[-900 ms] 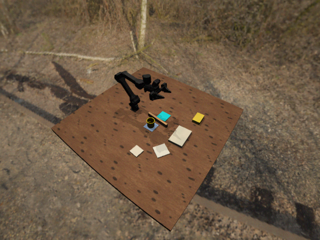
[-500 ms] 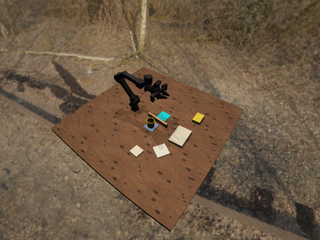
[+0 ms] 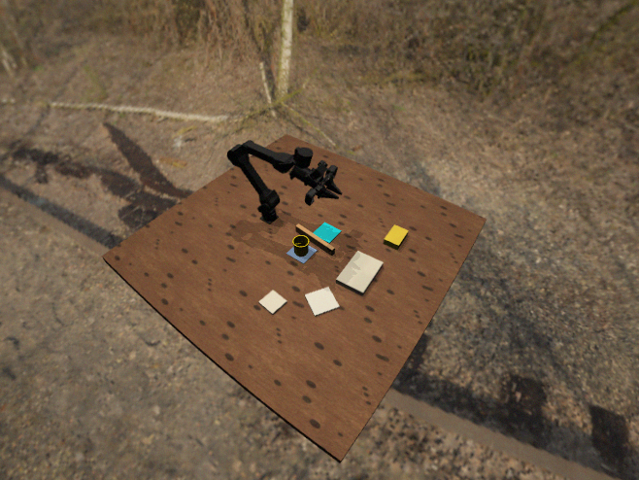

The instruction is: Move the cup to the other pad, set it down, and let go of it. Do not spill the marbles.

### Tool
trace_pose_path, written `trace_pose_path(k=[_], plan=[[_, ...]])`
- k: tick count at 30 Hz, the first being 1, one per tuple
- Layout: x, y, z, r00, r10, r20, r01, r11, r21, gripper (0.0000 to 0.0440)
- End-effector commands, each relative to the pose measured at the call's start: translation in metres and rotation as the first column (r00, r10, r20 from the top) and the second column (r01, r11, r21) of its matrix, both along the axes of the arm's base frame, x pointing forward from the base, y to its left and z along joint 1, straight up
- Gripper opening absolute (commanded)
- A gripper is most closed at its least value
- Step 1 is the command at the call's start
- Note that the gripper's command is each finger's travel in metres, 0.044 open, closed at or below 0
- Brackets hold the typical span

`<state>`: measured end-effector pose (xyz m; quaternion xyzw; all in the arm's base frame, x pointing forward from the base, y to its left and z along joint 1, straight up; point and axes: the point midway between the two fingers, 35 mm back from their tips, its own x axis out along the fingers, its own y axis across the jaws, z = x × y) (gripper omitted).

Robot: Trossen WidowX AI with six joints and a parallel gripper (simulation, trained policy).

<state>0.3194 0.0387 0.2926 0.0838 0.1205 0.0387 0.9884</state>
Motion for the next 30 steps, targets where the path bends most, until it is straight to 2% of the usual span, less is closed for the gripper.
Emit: trace_pose_path(k=[1, 15, 30], plan=[[0.000, 0.006, -0.002, 0.999, 0.014, -0.043, -0.013, 1.000, 0.025, 0.0100], [-0.005, 0.021, -0.022, 0.963, 0.030, -0.269, -0.010, 0.997, 0.075, 0.0095], [-0.014, 0.022, -0.045, 0.868, 0.009, -0.496, 0.014, 0.999, 0.043, 0.0105]])
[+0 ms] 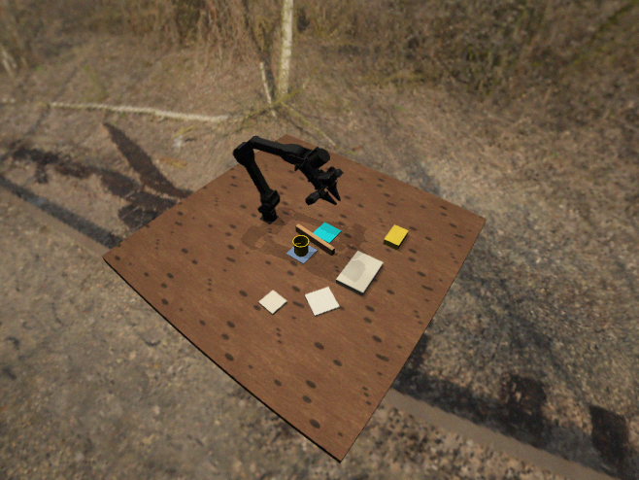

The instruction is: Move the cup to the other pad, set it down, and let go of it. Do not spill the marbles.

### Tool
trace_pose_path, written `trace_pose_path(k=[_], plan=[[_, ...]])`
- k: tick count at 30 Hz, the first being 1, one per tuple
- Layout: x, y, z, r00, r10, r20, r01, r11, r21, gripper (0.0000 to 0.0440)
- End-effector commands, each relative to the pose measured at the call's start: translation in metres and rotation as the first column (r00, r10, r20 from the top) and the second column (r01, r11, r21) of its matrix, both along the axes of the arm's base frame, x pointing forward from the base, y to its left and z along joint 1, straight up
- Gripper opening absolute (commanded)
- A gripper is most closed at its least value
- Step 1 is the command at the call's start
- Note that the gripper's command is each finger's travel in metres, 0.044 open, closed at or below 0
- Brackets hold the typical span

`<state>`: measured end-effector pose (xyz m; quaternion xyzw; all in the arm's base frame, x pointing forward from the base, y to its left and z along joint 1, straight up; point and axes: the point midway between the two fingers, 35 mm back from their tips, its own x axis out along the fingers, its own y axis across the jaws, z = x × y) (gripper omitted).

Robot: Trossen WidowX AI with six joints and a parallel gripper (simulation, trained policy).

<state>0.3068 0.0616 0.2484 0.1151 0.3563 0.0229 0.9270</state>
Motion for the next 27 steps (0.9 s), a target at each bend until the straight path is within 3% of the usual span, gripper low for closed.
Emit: trace_pose_path(k=[1, 27], plan=[[-0.002, -0.001, -0.002, 0.999, -0.007, -0.044, 0.006, 1.000, -0.011, 0.0106], [-0.026, -0.025, -0.033, 0.904, -0.026, -0.427, -0.040, 0.989, -0.145, 0.0119]])
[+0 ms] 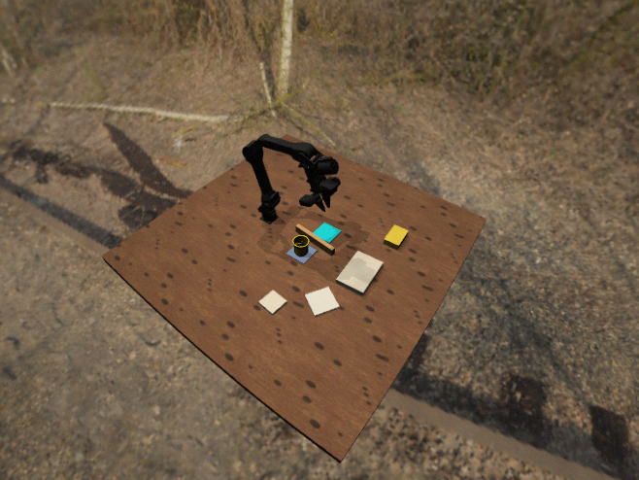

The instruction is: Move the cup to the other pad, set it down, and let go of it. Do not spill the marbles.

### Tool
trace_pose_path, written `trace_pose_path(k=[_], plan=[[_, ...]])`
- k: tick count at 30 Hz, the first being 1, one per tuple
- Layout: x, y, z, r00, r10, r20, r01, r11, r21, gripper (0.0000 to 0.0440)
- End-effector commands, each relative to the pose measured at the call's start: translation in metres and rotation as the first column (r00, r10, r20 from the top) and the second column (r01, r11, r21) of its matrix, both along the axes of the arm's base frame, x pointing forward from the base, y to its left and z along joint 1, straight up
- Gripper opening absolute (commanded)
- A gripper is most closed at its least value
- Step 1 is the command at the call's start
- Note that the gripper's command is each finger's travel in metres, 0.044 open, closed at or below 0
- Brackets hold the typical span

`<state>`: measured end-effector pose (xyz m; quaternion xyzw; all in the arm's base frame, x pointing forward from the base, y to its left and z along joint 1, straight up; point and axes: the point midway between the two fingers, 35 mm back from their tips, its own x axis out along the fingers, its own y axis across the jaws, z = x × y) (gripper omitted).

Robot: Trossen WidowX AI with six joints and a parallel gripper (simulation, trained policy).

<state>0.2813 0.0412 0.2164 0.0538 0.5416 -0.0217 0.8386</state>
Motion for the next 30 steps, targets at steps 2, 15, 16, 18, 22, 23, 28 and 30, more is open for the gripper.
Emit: trace_pose_path(k=[2, 15, 16, 18, 22, 23, 28, 30], plan=[[-0.003, -0.007, -0.003, 0.998, 0.006, -0.055, -0.007, 1.000, -0.028, 0.0117], [-0.014, -0.029, -0.027, 0.971, 0.029, -0.238, -0.052, 0.995, -0.089, 0.0119], [-0.015, -0.030, -0.029, 0.967, 0.030, -0.251, -0.055, 0.994, -0.092, 0.0120], [-0.017, -0.034, -0.033, 0.961, 0.032, -0.276, -0.061, 0.993, -0.098, 0.0122], [-0.020, -0.041, -0.041, 0.946, 0.034, -0.321, -0.072, 0.992, -0.106, 0.0129], [-0.021, -0.043, -0.043, 0.943, 0.034, -0.331, -0.074, 0.991, -0.108, 0.0132], [-0.024, -0.052, -0.054, 0.928, 0.036, -0.370, -0.085, 0.990, -0.116, 0.0146], [-0.025, -0.055, -0.058, 0.923, 0.037, -0.382, -0.089, 0.989, -0.118, 0.0152]])
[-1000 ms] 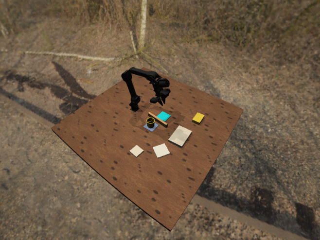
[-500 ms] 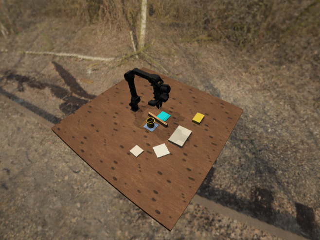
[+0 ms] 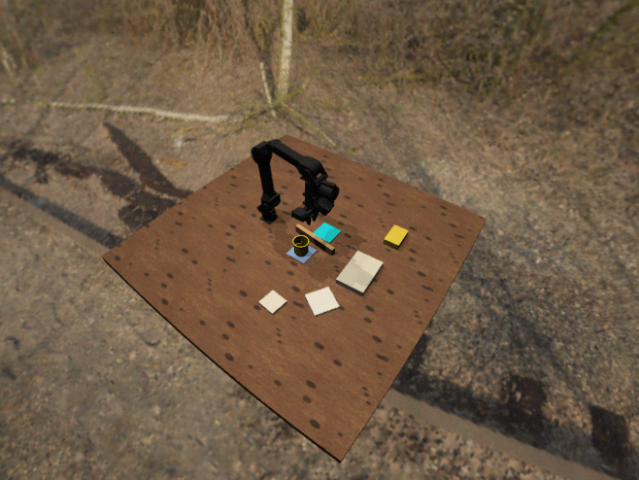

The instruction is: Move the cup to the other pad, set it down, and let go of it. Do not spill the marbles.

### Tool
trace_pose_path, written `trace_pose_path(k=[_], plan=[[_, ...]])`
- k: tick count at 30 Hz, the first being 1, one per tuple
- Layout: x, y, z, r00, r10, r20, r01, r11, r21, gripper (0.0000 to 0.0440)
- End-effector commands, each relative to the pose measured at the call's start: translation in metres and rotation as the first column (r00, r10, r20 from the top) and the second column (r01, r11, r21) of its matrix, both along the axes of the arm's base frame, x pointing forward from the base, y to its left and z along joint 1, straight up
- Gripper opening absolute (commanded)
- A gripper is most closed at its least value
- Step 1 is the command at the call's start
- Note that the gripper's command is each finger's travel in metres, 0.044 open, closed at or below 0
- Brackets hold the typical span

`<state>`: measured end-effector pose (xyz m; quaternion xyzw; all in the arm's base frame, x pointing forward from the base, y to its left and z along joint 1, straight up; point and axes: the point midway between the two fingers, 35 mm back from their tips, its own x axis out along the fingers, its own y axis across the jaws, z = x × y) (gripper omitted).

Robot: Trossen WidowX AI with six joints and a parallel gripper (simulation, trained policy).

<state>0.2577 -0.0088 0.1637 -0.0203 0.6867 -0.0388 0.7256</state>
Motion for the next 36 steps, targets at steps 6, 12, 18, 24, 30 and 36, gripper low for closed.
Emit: trace_pose_path(k=[6, 12, 18, 24, 30, 36], plan=[[-0.004, -0.015, -0.020, 0.999, 0.013, -0.048, -0.014, 1.000, -0.016, 0.0166], [-0.007, -0.023, -0.036, 0.997, 0.028, -0.077, -0.029, 0.999, -0.019, 0.0175], [-0.009, -0.030, -0.052, 0.994, 0.049, -0.102, -0.052, 0.999, -0.018, 0.0179], [-0.011, -0.036, -0.071, 0.989, 0.082, -0.124, -0.085, 0.996, -0.013, 0.0182], [-0.013, -0.039, -0.092, 0.981, 0.133, -0.140, -0.134, 0.991, -0.003, 0.0185], [-0.013, -0.042, -0.101, 0.971, 0.199, -0.135, -0.199, 0.980, 0.008, 0.0135]])
